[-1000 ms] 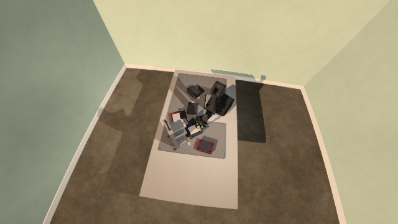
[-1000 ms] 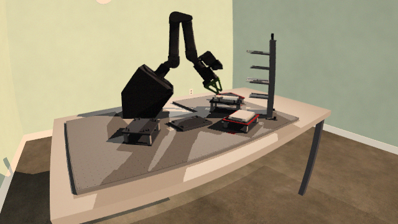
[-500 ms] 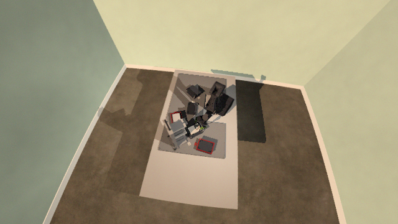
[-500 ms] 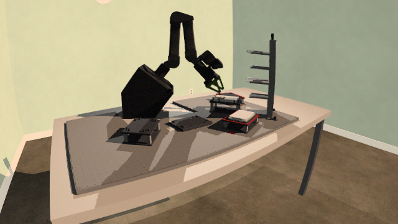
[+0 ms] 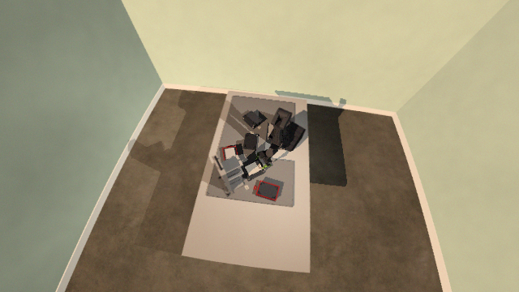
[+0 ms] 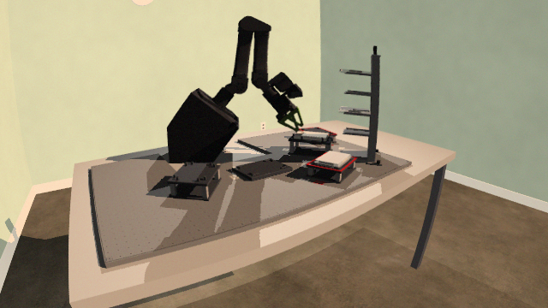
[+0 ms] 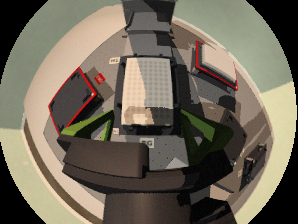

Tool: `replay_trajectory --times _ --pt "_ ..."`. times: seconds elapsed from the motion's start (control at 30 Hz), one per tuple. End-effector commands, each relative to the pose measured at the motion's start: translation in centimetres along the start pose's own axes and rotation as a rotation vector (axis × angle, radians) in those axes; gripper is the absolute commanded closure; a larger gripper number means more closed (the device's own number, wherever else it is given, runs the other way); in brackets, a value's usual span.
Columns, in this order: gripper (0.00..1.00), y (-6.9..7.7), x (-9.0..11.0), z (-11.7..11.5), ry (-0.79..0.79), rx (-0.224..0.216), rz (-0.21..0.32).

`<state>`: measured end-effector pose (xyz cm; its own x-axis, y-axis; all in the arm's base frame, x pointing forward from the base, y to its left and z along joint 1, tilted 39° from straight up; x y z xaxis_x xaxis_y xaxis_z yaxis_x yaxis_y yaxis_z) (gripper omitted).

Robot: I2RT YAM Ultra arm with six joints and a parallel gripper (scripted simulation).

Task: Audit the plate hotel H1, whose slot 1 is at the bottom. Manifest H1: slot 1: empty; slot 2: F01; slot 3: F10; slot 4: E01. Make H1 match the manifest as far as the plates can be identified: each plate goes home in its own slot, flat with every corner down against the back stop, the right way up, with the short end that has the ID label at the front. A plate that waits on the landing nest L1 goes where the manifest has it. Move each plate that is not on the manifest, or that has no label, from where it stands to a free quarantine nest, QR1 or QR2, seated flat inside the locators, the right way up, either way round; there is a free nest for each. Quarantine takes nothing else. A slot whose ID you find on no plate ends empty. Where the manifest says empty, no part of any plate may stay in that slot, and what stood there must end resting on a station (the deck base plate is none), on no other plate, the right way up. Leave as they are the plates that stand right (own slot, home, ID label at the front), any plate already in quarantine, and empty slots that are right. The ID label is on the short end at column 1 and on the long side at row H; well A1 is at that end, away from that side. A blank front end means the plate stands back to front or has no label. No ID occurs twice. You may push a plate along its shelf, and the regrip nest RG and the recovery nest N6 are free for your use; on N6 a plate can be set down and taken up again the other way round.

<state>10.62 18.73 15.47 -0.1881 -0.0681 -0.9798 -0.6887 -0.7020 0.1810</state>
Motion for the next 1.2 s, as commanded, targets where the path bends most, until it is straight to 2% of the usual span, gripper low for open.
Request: replay_trajectory --times 0.0,0.07,1.17 --pt "0.00 -0.1 -0.2 -0.2 -0.016 0.022 -0.031" --pt "0.00 0.0 0.4 -0.3 -0.011 0.023 -0.019" --pt "0.00 -1.4 2.8 0.2 -0.010 0.015 -0.018"
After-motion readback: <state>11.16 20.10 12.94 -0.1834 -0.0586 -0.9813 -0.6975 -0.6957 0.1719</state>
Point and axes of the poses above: the point where the finger pads meet when closed, its own y axis back along the fingers, its own z axis across the jaws, x = y × z, the point moved 10 cm from there along y, back along the fingers, and after that the axes turned 9 degrees about y, right-handed, at the moved point
